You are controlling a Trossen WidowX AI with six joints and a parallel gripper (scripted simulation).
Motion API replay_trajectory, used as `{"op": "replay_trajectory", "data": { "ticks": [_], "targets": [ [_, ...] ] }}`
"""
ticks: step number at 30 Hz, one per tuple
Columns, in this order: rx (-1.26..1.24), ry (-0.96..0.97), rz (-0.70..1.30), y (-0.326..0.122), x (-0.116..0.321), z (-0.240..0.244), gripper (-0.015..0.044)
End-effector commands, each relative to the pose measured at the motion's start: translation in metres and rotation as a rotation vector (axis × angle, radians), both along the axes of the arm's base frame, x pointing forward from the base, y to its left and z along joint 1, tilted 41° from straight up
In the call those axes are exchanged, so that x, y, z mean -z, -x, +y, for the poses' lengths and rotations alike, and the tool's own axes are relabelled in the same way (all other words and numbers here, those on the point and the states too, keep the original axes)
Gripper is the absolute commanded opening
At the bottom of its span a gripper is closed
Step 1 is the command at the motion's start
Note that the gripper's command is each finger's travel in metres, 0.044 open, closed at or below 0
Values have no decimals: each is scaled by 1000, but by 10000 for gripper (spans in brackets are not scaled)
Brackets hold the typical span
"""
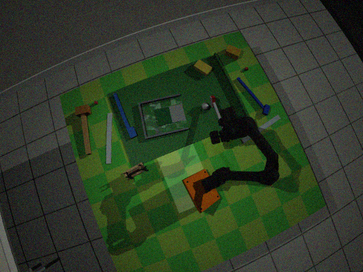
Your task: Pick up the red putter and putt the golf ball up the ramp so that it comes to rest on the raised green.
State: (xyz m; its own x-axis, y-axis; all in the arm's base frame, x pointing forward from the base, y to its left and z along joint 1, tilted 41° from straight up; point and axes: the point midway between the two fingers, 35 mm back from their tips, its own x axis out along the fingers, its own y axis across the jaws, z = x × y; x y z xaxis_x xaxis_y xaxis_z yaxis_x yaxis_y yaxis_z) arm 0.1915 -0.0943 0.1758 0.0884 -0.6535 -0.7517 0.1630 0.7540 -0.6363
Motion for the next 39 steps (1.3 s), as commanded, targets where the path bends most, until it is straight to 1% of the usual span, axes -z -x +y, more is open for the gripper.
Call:
{"op": "replay_trajectory", "data": {
  "ticks": [1,6,14,22,28,33,39],
  "targets": [
    [0,0,-3,0,0,0,0],
    [0,-1,-3,0,-3,-4,0],
    [-4,3,-7,4,-17,-25,0],
    [0,2,2,4,-13,-22,0],
    [-3,-27,2,-18,31,28,0],
    [-3,-10,-2,-19,67,74,0],
    [-4,-5,-4,-17,71,81,0]
  ]
}}
